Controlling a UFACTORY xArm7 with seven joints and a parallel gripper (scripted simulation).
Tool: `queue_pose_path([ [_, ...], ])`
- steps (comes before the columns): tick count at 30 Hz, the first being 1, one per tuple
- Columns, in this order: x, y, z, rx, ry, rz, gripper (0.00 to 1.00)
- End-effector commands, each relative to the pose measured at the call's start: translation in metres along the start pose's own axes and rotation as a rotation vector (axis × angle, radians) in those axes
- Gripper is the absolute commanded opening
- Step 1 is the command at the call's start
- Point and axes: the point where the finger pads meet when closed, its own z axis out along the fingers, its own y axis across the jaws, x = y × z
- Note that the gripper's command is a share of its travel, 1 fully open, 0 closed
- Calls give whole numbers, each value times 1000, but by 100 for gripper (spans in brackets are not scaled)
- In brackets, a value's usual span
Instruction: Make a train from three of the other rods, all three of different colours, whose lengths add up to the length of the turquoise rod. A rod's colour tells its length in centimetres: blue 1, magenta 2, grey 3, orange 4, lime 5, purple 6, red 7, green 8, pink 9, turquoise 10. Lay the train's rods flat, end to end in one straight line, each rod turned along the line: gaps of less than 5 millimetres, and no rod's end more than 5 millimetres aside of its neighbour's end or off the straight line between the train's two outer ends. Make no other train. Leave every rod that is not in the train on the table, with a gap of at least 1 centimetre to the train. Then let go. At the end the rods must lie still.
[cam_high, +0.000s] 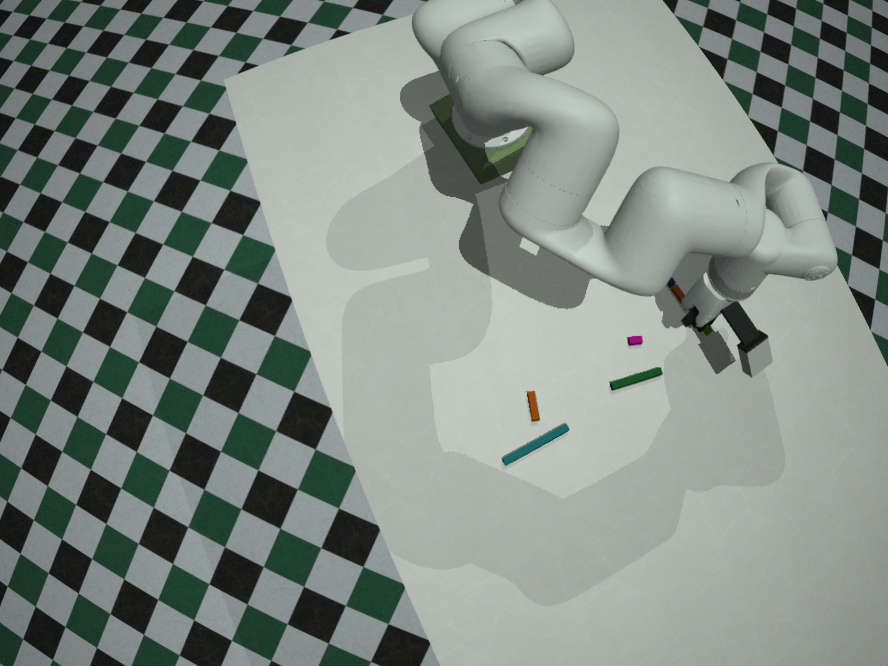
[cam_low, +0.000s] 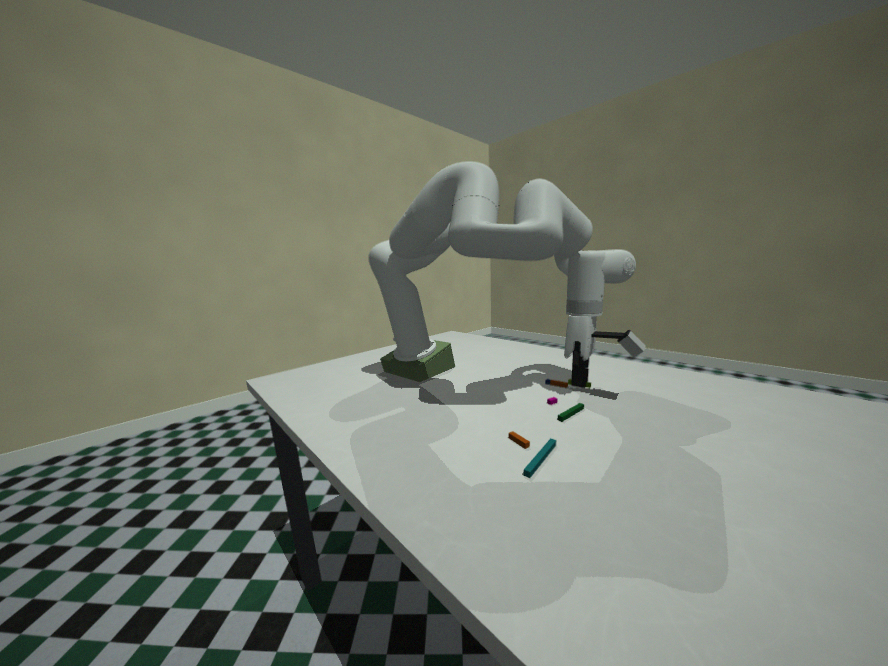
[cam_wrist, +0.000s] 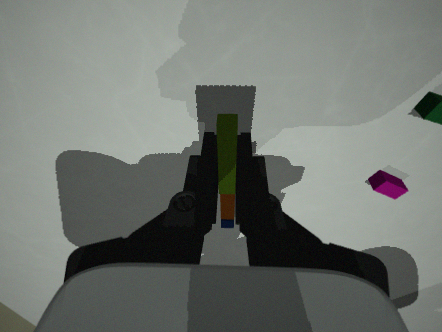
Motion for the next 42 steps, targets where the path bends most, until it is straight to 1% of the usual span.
queue_pose_path([
  [1,1,-1,1,1,3,0,4],
  [9,1,-1,7,1,3,0,4],
  [42,1,-1,8,1,3,0,4],
])
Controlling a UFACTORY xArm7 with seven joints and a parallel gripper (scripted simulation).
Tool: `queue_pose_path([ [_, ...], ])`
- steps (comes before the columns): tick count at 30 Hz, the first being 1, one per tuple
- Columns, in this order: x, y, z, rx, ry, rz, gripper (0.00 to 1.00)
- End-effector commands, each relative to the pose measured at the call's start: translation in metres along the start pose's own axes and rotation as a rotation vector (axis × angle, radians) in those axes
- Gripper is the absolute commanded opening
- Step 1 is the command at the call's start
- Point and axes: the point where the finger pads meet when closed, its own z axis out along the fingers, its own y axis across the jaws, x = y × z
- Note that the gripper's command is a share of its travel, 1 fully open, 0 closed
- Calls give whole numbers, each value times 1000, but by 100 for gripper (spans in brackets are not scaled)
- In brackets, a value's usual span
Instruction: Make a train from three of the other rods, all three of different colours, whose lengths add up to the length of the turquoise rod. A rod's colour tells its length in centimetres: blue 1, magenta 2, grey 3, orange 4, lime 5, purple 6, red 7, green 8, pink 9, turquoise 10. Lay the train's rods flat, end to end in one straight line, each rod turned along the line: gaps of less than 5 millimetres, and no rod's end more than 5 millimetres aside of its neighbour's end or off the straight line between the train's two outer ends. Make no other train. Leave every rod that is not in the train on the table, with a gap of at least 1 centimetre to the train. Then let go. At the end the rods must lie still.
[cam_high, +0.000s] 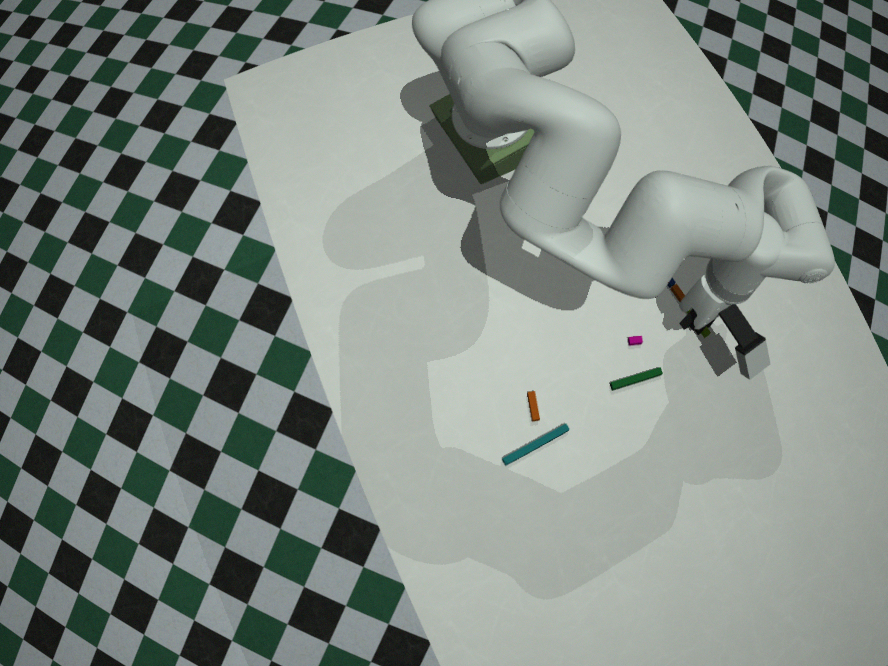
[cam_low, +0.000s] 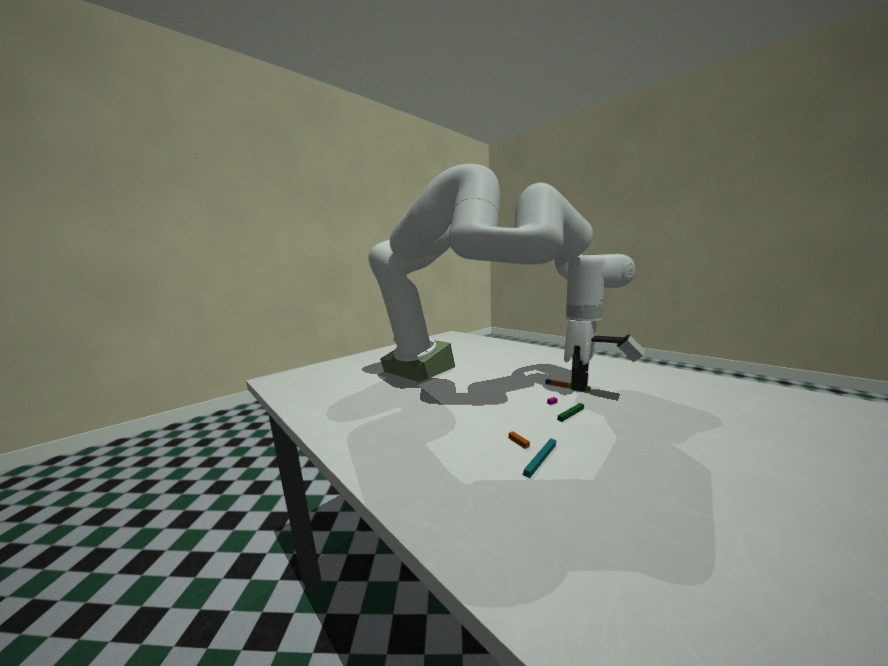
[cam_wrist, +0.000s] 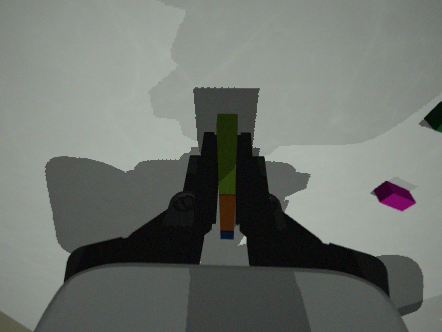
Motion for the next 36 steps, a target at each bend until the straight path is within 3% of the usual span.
queue_pose_path([
  [1,1,-1,-2,1,3,0,4],
  [8,1,-1,-2,1,3,0,4],
  [23,1,-1,-2,1,3,0,24],
  [36,1,-1,-3,1,3,0,24],
])
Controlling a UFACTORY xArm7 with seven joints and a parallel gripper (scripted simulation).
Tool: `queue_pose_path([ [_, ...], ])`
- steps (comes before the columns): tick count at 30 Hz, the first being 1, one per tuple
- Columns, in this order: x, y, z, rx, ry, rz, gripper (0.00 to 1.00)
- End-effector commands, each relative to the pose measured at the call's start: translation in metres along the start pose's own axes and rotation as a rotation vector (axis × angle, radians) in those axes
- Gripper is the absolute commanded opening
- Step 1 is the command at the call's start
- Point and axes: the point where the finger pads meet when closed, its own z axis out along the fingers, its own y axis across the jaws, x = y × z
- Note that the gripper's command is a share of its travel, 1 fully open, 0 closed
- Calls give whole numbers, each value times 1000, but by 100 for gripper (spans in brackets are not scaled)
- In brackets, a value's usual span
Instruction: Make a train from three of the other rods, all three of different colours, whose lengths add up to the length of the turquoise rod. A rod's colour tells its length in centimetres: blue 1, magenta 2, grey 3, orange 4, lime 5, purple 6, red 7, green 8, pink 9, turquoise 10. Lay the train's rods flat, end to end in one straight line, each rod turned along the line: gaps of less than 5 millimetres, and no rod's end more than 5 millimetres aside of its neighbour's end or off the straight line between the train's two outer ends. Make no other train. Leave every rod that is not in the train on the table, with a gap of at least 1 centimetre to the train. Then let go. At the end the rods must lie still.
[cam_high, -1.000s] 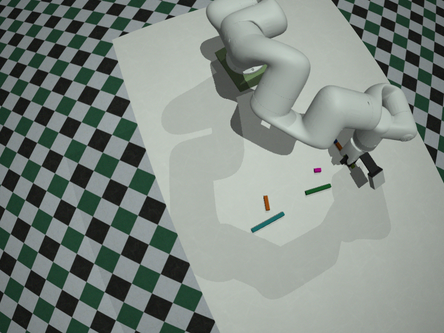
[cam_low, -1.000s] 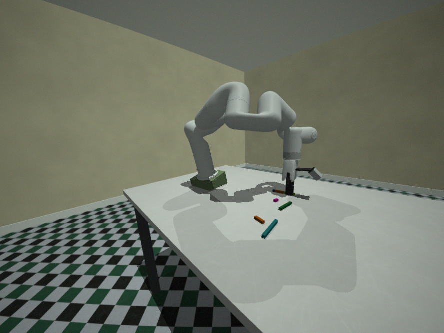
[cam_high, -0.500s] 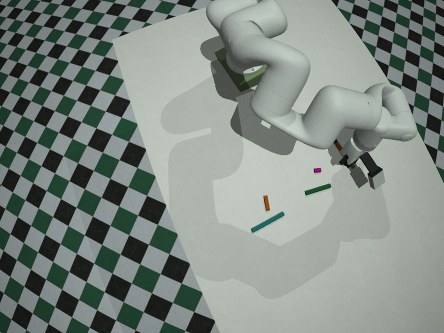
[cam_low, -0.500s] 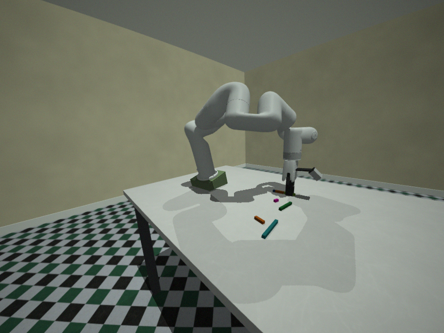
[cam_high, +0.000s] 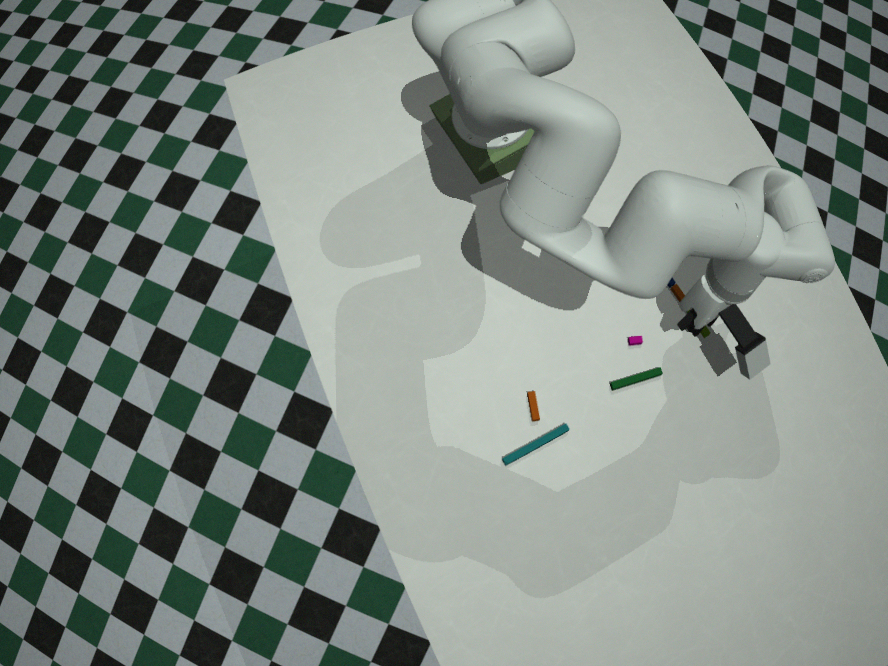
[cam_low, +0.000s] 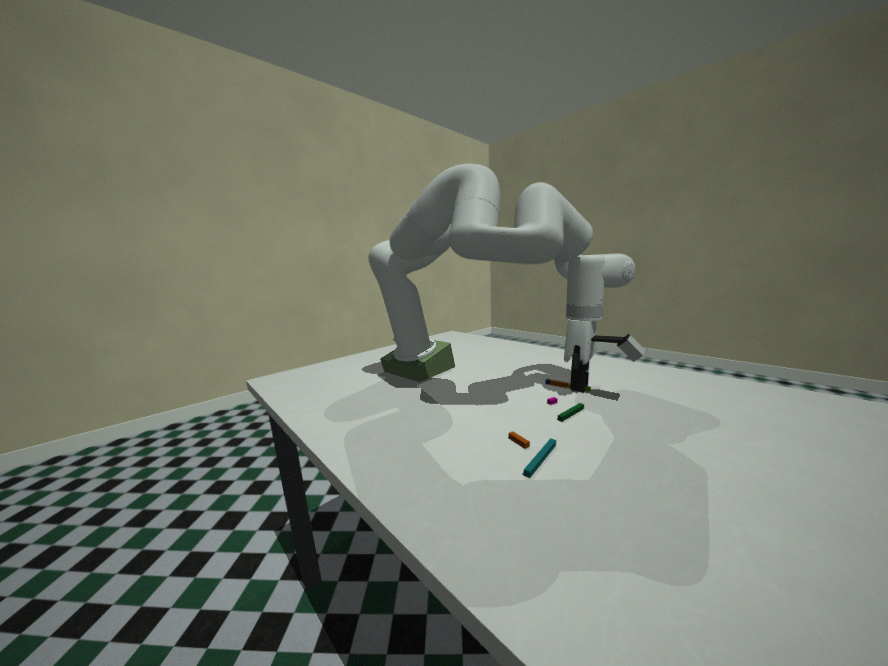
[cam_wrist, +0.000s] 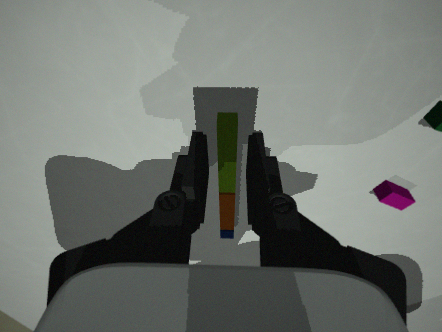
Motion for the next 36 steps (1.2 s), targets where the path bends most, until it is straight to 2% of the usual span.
queue_pose_path([
  [1,1,-1,-3,2,4,0,24],
  [7,1,-1,-20,2,4,0,24],
  [16,1,-1,-68,2,4,0,24],
  [18,1,-1,-68,2,4,0,24],
  [24,1,-1,-88,2,4,0,24],
  [29,1,-1,-91,2,4,0,24],
  [30,1,-1,-91,2,4,0,100],
  [36,1,-1,-91,2,4,0,100],
])
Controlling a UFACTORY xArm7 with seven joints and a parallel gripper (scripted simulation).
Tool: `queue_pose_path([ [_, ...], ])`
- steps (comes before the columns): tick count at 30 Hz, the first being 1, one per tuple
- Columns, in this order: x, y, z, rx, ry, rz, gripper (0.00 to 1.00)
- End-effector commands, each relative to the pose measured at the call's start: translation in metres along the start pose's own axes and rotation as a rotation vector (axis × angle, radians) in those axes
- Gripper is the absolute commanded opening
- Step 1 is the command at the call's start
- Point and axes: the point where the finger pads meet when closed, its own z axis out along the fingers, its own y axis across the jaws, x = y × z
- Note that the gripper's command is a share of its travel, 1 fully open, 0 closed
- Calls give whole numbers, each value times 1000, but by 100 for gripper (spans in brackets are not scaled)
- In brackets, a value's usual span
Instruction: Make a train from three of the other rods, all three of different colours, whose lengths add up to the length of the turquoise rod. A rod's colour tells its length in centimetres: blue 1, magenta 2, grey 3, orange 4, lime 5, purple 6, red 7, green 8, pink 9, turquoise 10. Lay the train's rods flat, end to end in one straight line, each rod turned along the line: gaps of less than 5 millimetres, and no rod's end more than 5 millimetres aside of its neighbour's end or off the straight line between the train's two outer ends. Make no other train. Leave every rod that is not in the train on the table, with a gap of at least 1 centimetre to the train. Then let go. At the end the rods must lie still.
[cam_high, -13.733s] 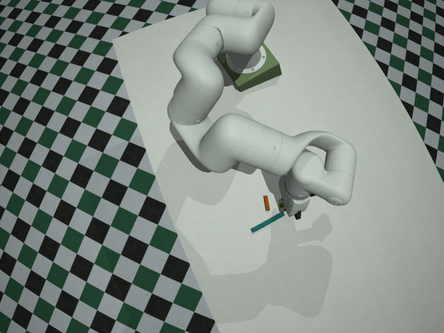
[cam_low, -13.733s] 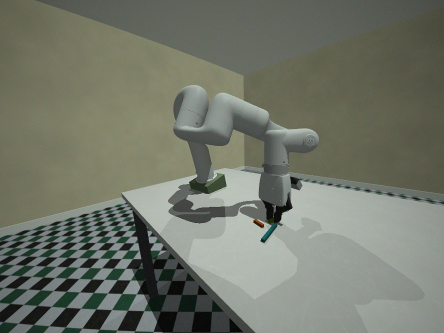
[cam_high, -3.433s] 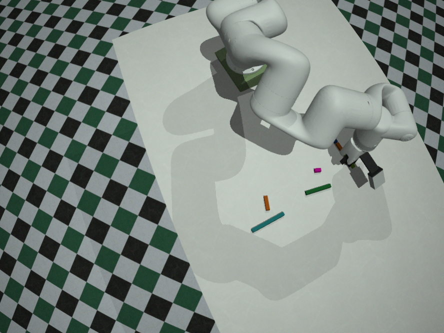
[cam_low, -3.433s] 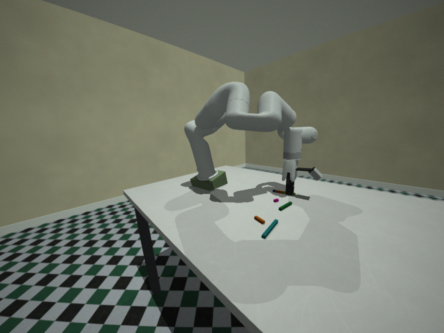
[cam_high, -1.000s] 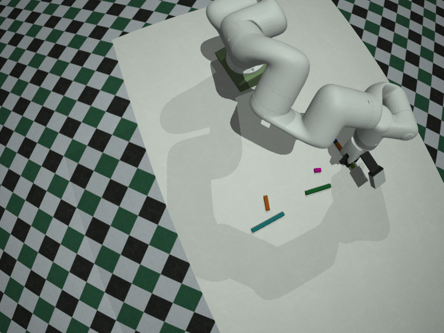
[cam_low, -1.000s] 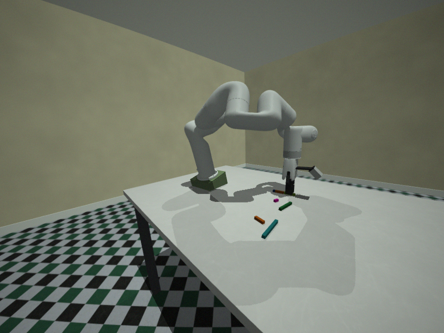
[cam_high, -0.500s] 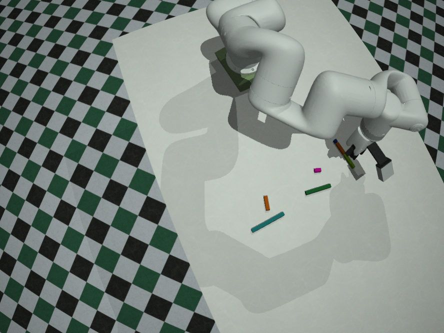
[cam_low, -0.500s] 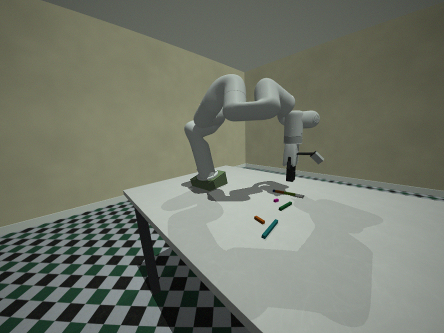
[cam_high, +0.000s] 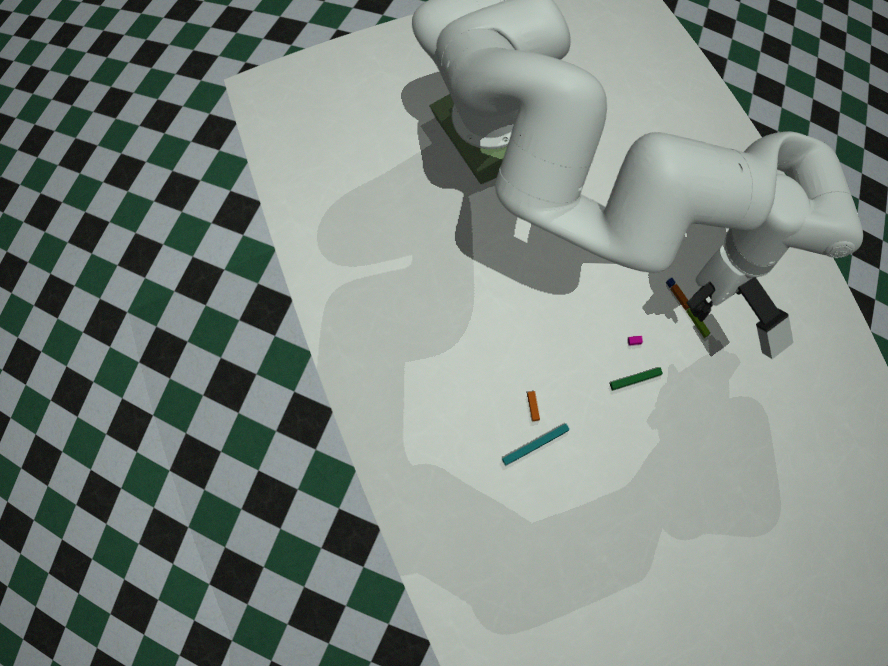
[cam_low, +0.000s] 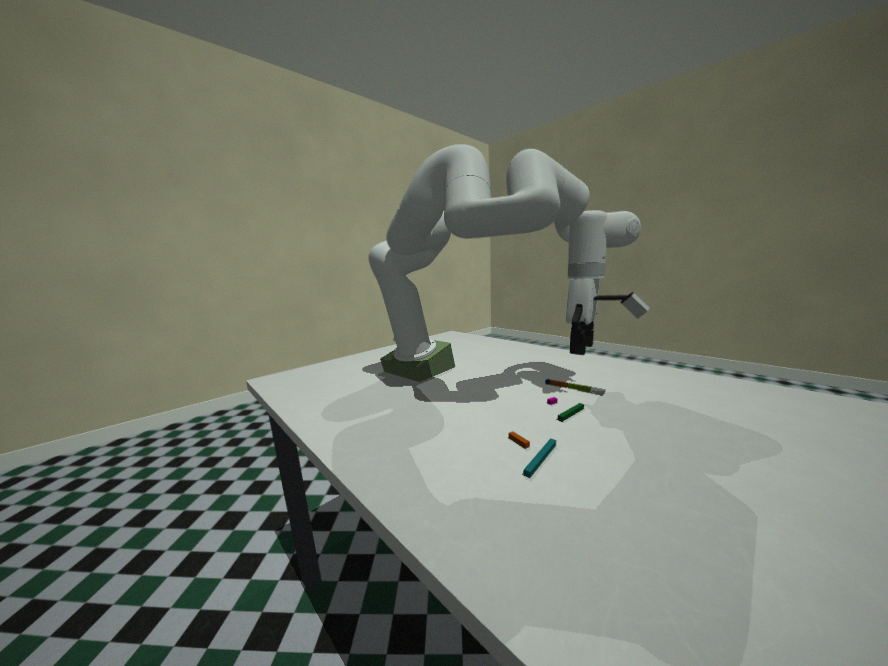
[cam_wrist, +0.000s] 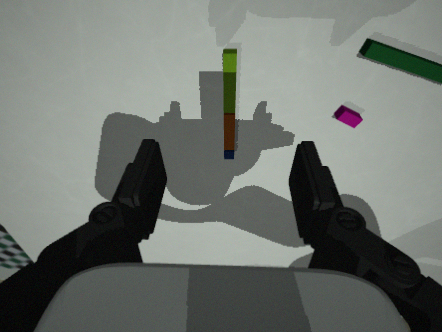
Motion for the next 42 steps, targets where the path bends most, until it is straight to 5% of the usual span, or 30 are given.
queue_pose_path([
  [1,1,-1,-2,2,4,0,100],
  [20,1,-1,-5,2,4,0,100],
  [42,1,-1,-86,2,4,0,100],
])
